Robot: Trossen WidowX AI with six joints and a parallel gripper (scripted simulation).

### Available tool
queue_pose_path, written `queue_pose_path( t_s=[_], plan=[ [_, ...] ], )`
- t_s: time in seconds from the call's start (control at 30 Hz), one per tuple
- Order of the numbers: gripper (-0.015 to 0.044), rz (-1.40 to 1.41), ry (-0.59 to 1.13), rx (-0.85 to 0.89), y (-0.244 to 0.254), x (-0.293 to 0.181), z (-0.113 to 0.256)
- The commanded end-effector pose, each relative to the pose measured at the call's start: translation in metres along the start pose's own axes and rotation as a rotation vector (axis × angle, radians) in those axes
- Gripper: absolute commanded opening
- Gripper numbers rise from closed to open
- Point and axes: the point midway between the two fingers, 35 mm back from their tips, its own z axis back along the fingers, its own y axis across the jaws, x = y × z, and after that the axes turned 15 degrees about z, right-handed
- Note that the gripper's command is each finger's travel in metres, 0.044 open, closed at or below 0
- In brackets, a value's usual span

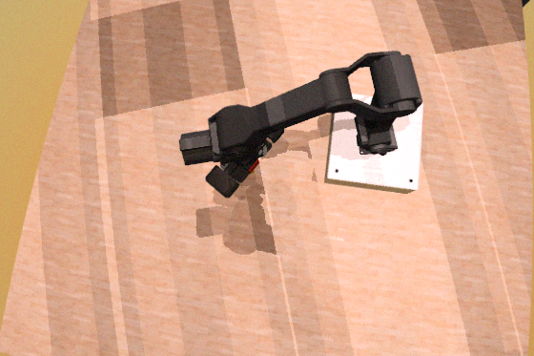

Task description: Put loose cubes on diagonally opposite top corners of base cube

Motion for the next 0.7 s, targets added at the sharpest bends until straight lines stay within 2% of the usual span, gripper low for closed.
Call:
queue_pose_path(
  t_s=[0.0,0.3,0.67],
  plan=[
    [0.0105,-0.022,-0.001,0.005,0.002,-0.001,0.000],
    [0.0105,-0.022,-0.001,0.005,0.002,-0.001,0.000],
    [0.0105,-0.027,-0.001,0.005,0.003,-0.002,-0.025]
  ],
)
